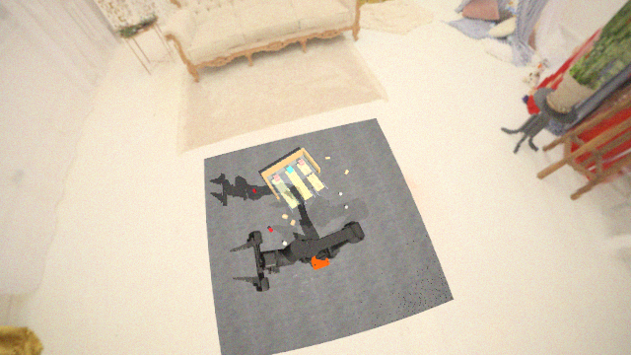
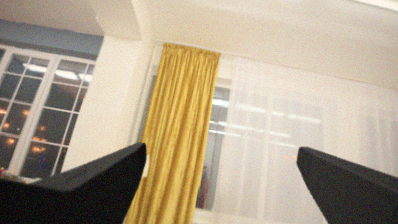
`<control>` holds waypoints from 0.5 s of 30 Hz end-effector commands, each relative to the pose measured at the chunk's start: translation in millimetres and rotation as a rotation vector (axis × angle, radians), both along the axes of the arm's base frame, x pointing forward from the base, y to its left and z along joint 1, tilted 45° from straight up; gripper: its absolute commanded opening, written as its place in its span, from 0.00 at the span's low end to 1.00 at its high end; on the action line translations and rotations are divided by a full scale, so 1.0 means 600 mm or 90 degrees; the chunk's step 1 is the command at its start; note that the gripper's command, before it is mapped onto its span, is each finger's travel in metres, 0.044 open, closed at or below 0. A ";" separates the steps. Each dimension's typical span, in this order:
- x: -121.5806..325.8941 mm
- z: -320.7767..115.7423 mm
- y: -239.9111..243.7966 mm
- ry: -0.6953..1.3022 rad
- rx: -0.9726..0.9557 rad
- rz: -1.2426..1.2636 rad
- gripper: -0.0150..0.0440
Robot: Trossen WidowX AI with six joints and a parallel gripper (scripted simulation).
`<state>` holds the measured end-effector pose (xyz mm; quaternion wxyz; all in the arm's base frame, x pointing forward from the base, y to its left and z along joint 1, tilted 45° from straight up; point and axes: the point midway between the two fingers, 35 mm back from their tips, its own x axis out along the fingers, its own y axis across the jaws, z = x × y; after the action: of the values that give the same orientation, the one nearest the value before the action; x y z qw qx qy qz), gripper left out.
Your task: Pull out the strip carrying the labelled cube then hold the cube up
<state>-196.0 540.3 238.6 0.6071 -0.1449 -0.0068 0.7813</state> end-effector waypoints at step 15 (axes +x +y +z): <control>0.381 -0.082 -0.063 -0.073 -0.108 -0.385 0.93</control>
<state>-13.6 522.8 202.6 0.7622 -0.2125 0.0491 0.6096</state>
